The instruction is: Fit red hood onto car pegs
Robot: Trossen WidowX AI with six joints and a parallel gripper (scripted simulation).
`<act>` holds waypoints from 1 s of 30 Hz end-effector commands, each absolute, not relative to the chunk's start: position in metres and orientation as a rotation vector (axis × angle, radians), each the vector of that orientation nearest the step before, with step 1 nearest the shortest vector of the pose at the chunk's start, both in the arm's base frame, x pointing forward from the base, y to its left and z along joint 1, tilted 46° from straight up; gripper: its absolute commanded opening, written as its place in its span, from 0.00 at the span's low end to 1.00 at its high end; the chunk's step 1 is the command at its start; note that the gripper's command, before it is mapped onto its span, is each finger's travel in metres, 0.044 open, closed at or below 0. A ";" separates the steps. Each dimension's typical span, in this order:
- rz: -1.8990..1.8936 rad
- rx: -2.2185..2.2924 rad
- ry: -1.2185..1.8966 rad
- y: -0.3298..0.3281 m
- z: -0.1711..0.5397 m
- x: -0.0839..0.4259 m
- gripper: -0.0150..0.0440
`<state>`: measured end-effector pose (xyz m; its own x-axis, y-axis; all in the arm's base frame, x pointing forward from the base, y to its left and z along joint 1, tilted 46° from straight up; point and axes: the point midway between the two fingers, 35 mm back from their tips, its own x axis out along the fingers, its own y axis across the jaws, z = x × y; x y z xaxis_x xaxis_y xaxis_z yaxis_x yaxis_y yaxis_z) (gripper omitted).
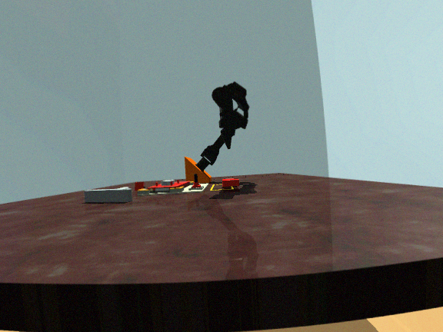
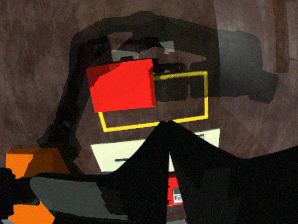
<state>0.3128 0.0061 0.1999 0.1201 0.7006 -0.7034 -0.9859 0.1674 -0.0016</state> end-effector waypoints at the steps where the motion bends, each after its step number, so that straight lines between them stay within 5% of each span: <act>1: 1.319 -0.538 0.651 0.006 0.200 0.313 0.30; 17: 0.950 0.118 1.104 0.037 0.173 0.293 1.00; 30: 0.570 0.643 1.381 0.062 0.153 0.275 1.00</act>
<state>0.2795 0.0568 0.1555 0.1081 0.7014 -0.7045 -0.1107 0.7128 0.6926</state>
